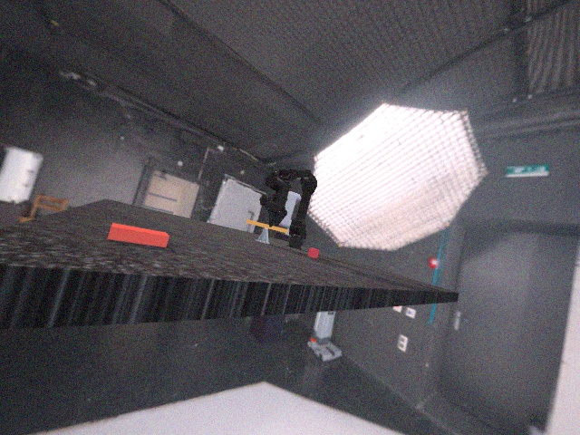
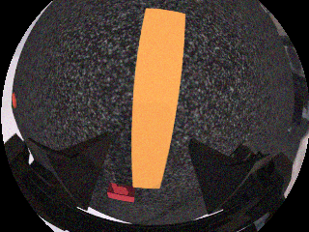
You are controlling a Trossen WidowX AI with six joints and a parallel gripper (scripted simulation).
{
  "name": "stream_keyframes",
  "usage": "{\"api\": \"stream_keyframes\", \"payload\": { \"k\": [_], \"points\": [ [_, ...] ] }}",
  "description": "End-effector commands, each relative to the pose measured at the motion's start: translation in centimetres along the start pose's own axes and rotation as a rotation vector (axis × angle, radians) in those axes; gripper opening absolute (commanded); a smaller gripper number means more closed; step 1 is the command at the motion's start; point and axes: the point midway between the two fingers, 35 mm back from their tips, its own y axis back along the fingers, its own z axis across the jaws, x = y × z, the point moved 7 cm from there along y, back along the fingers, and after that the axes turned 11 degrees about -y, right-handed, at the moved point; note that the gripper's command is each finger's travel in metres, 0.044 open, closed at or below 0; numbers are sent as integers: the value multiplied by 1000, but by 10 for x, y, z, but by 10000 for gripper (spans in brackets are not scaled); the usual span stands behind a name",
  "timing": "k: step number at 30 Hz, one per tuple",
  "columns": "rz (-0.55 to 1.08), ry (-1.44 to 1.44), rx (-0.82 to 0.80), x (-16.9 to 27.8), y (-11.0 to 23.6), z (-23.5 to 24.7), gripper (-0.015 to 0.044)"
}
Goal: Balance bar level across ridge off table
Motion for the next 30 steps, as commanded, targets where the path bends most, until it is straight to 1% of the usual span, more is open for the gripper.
{"api": "stream_keyframes", "payload": {
  "k": [1, 3, 4, 10, 12, 30],
  "points": [
    [0, 0, 0, 0, 0, 0, 440],
    [0, 0, 0, 0, 7, 1, 440],
    [0, 0, 0, 0, 16, 3, 440],
    [0, 0, 0, -1, 84, 2, 440],
    [0, 0, 0, 0, 98, 0, 440],
    [0, 0, 0, 0, 100, 0, 440]
  ]
}}
